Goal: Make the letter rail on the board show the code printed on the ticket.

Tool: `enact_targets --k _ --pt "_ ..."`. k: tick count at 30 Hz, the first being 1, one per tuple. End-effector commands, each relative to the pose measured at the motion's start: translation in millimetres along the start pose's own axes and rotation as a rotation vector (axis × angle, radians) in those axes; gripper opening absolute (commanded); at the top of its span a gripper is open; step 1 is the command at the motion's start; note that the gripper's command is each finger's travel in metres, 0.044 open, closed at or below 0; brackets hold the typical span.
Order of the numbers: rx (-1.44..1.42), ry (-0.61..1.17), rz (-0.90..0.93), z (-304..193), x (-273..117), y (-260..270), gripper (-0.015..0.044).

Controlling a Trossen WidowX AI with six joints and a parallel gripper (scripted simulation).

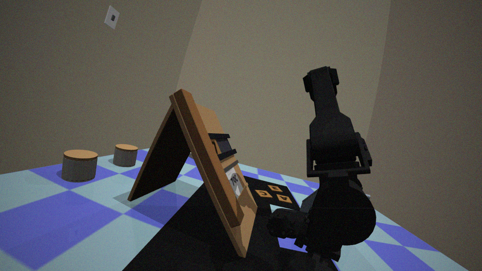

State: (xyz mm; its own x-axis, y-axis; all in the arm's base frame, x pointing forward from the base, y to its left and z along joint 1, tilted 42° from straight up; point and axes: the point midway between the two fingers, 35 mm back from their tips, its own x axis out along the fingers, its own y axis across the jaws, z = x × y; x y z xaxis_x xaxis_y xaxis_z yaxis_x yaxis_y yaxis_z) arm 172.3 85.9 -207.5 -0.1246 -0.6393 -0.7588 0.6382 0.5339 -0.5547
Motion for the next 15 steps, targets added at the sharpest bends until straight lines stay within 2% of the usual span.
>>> enact_targets --k 1,15 --pt "-0.004 -0.003 -0.001 0.3 1.1 -0.3 0.0340" --pt "-0.004 -0.003 -0.001 0.3 1.1 0.1 0.0234"
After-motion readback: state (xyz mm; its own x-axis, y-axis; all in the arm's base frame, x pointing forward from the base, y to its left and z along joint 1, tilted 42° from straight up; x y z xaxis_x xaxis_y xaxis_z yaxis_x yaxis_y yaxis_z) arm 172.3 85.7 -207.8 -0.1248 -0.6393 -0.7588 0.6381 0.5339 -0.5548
